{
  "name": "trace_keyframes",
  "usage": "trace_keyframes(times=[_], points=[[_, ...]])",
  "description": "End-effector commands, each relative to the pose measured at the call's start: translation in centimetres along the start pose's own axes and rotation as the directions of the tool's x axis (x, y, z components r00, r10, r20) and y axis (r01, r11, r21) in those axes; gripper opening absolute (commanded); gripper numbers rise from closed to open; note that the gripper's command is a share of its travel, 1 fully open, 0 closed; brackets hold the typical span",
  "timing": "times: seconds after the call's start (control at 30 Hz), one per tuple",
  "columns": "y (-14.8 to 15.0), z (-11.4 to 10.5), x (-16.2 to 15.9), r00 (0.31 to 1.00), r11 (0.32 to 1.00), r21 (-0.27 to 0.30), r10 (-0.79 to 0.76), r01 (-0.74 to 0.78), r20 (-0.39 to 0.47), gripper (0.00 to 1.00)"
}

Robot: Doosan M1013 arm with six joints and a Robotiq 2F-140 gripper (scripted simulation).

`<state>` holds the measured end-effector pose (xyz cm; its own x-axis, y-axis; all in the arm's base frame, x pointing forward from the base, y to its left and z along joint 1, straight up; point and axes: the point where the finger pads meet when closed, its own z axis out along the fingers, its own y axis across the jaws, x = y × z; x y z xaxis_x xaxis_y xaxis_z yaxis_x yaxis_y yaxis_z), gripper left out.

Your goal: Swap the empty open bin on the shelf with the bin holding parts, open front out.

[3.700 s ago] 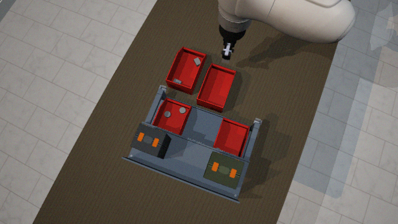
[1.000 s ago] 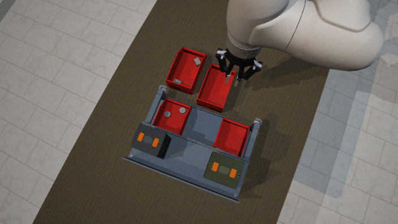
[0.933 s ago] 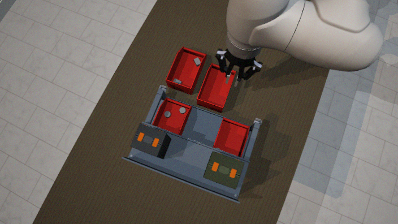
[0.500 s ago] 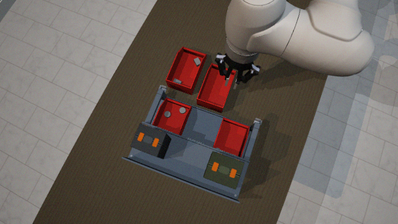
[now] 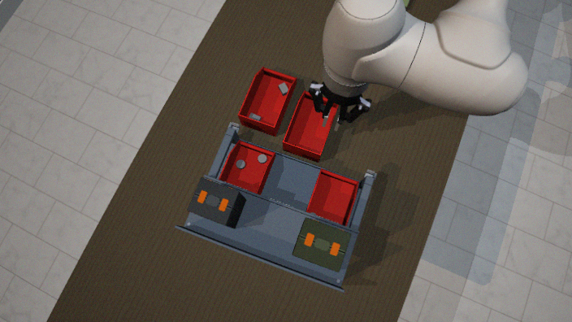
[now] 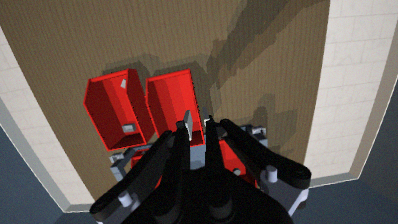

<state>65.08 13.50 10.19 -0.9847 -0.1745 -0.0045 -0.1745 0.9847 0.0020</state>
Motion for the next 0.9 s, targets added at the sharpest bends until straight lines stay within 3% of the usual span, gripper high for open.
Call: trace_keyframes(times=[0.0, 0.87], points=[[0.0, 0.31, 0.0, 1.0, 1.0, 0.0, 0.0, 0.0, 0.0, 0.24], [0.0, 0.55, 0.0, 1.0, 1.0, 0.0, 0.0, 0.0, 0.0, 0.24]])
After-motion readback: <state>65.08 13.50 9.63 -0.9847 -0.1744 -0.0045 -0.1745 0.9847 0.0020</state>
